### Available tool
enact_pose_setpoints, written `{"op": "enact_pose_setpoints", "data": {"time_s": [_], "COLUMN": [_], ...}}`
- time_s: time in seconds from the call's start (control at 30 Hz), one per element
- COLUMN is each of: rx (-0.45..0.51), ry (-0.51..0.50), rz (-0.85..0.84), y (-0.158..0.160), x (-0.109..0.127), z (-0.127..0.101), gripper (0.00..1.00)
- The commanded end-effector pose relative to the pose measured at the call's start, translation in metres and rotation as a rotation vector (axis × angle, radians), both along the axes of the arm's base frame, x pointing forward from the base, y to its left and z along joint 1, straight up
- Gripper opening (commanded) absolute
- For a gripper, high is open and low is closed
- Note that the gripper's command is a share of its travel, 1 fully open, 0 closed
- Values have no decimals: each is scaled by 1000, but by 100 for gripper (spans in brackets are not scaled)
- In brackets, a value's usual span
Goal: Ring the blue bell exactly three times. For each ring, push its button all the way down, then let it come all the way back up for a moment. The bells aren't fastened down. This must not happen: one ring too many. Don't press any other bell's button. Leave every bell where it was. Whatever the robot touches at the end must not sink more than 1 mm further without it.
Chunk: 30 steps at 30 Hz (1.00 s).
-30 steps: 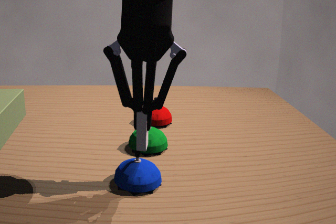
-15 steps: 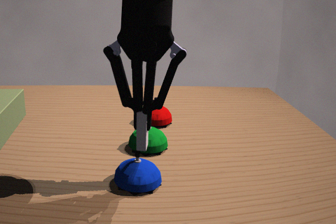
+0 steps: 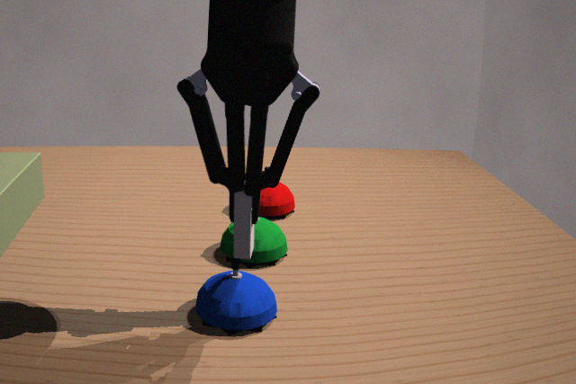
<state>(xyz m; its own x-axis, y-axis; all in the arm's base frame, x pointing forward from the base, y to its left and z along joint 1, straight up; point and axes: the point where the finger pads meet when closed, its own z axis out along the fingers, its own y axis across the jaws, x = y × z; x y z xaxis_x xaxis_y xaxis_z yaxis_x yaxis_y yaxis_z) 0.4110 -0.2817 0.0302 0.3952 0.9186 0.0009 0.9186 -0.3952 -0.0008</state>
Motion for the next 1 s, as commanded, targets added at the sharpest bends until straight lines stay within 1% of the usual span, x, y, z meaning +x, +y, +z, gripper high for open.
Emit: {"op": "enact_pose_setpoints", "data": {"time_s": [0.0,0.63,0.97], "rx": [0,0,0], "ry": [0,0,0], "rz": [0,0,0], "y": [0,0,0], "x": [0,0,0], "z": [0,0,-9], "gripper": [0,0,0]}}
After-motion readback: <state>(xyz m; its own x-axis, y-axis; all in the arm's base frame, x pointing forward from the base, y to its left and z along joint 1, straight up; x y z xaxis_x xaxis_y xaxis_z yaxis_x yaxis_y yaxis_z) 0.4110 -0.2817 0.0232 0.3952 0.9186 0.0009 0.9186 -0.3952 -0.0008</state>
